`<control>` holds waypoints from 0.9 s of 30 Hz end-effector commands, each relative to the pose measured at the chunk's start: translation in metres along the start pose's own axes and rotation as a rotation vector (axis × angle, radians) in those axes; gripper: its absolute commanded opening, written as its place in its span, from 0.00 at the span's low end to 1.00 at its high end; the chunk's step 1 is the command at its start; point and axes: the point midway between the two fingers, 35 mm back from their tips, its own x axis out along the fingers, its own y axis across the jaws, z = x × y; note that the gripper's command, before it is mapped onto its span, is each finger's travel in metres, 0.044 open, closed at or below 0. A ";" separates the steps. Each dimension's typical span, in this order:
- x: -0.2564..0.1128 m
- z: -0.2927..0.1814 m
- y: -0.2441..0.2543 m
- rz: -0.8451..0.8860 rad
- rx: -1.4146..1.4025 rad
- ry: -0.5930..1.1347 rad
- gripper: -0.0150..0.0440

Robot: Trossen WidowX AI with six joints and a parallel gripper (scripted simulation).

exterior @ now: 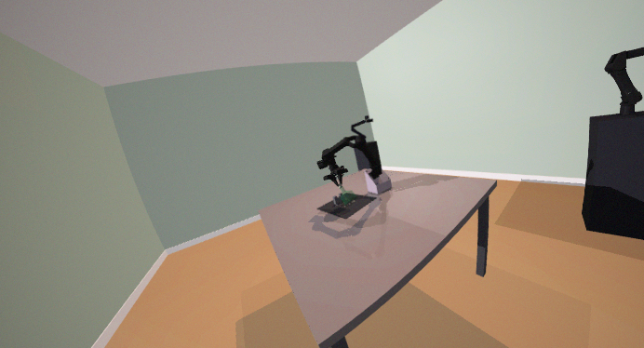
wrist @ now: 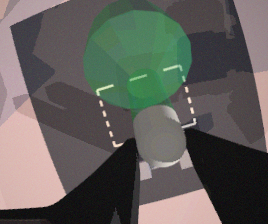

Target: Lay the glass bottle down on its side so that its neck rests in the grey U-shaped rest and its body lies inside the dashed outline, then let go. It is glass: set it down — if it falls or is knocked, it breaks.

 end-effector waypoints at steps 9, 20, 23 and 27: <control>0.004 -0.019 -0.002 -0.002 0.005 -0.002 0.44; 0.008 -0.033 -0.003 -0.007 0.017 -0.008 0.44; 0.010 -0.037 -0.003 -0.008 0.020 -0.009 0.44; 0.012 -0.041 -0.003 -0.009 0.023 -0.010 0.44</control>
